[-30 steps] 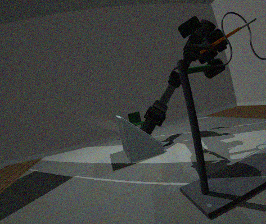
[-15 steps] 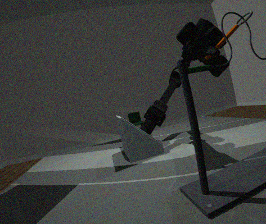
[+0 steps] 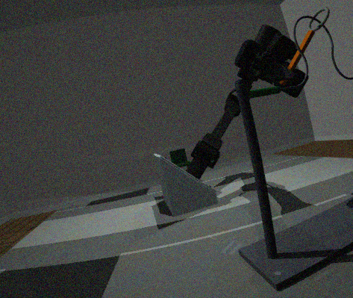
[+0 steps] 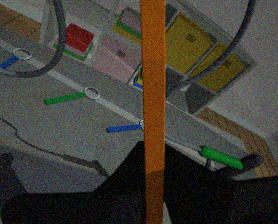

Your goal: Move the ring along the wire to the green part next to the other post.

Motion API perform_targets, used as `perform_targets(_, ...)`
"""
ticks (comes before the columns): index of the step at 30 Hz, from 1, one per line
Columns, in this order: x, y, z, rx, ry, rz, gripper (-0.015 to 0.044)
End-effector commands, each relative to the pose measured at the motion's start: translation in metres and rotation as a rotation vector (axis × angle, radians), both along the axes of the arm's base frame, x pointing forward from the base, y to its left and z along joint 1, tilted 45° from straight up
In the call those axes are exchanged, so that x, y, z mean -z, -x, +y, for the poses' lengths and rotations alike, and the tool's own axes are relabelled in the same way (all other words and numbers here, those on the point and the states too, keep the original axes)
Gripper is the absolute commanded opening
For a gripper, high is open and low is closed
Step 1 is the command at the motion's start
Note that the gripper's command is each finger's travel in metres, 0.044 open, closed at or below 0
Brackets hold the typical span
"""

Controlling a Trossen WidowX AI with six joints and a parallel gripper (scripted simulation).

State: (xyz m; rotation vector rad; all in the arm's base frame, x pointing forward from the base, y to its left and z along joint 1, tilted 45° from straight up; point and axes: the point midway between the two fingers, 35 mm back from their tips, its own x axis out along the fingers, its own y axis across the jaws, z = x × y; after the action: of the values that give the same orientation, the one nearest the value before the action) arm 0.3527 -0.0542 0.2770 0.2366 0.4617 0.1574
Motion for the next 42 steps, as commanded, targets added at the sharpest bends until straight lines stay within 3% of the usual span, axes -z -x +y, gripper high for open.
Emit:
perform_targets(1,0.002,0.000,0.005,-0.004,-0.091,0.005,-0.0150)
perform_targets(42,-0.026,0.000,0.039,-0.021,-0.931,-0.014,-0.0150)
